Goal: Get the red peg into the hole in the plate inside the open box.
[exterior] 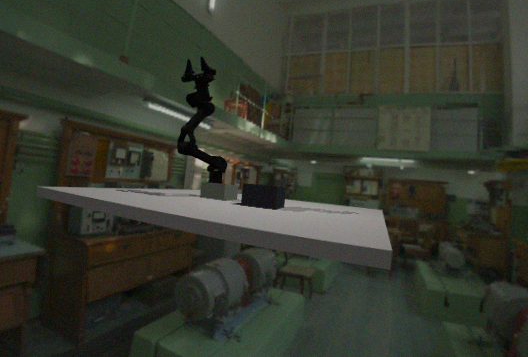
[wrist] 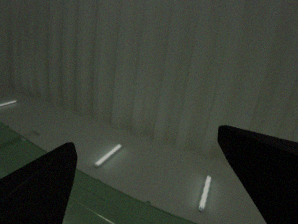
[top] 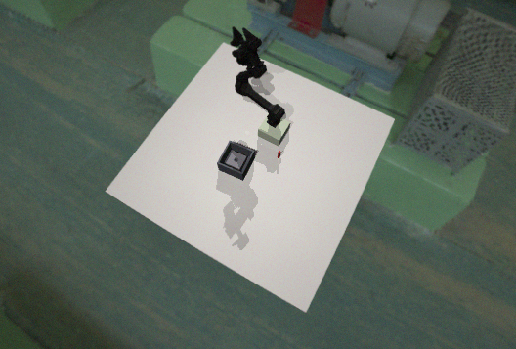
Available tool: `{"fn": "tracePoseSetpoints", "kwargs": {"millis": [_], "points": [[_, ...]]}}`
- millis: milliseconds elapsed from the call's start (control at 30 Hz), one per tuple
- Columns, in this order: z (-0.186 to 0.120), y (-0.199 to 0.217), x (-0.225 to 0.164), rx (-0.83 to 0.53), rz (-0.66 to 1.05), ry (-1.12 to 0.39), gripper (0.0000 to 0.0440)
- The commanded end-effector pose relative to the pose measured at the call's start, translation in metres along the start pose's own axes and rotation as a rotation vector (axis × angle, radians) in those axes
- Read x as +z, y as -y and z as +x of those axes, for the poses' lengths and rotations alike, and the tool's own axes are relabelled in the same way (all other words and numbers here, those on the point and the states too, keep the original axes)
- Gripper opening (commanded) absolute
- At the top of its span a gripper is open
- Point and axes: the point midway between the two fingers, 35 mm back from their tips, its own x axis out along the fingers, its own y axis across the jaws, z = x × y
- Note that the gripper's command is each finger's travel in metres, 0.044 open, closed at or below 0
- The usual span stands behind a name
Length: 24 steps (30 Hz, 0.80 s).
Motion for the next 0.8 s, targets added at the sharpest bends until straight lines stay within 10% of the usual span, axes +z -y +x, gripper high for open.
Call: {"fn": "tracePoseSetpoints", "kwargs": {"millis": [0, 767], "points": [[-0.002, 0.008, 0.0, -0.024, -0.019, 0.006, 0.0417], [-0.104, 0.22, -0.008, -0.739, -0.388, -0.047, 0.044]]}}
